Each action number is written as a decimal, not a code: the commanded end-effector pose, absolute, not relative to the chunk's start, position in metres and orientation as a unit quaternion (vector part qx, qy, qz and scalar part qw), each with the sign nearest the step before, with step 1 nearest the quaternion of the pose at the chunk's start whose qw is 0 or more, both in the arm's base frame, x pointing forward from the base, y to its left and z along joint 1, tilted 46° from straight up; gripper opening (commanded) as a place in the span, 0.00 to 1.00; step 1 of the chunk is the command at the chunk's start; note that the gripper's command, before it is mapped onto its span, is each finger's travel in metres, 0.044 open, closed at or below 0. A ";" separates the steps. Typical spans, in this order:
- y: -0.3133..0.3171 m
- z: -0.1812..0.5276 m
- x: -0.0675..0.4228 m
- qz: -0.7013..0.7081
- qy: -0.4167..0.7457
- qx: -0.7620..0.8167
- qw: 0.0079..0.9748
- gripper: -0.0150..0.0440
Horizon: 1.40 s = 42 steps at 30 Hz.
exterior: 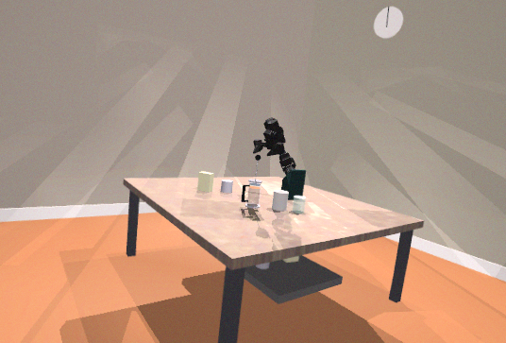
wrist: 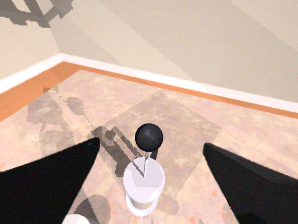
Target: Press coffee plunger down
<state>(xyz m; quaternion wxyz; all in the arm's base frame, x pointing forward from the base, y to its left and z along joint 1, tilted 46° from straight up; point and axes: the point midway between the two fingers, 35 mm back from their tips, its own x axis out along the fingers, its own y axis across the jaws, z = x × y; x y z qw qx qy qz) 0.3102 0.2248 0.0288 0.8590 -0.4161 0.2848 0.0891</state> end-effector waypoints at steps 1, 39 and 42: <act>0.225 0.024 0.315 0.092 0.285 -0.418 0.858 1.00; 0.222 0.010 0.334 0.091 0.284 -0.418 0.858 0.46; 0.221 0.009 0.335 0.091 0.284 -0.418 0.858 0.46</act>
